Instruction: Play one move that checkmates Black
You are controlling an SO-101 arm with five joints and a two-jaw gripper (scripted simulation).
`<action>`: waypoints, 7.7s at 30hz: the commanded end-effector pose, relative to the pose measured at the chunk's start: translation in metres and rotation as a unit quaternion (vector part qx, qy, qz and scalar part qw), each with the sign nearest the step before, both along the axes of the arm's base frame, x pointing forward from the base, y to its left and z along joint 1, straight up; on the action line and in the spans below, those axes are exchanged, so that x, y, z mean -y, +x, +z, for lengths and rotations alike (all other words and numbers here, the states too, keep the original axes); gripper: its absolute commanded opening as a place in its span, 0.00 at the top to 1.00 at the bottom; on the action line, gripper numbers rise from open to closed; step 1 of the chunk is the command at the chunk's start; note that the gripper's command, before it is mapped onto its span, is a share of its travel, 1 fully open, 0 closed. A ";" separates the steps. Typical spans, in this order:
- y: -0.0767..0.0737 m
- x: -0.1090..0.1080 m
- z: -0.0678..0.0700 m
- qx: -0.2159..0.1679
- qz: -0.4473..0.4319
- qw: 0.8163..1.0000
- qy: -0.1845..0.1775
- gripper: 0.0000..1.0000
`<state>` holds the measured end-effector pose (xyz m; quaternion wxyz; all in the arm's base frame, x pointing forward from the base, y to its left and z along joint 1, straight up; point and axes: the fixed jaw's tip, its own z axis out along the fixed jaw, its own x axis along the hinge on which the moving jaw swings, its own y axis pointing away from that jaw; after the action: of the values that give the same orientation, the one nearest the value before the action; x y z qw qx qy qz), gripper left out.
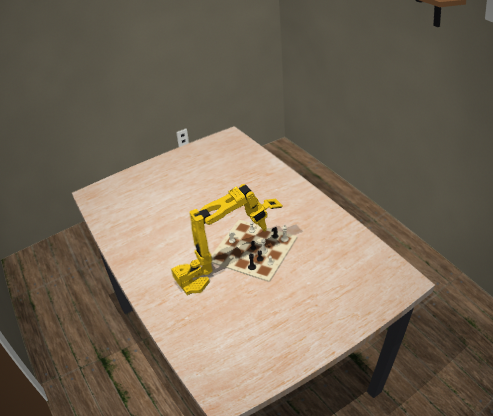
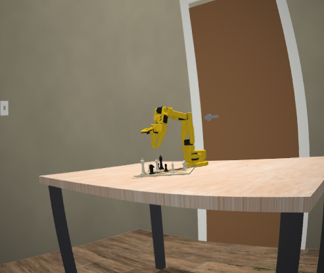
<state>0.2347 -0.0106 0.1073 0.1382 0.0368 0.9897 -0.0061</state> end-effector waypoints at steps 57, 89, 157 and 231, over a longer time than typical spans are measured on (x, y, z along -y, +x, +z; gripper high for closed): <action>0.001 -0.002 -0.068 0.006 -0.001 1.000 0.002 0.88; -0.002 -0.002 -0.077 0.005 -0.001 1.000 0.002 0.88; 0.000 0.005 -0.072 0.005 -0.009 1.000 0.000 0.88; -0.001 0.007 -0.052 0.005 -0.010 1.000 -0.001 1.00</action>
<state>0.2324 -0.0155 0.0438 0.1345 0.0474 0.9897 -0.0074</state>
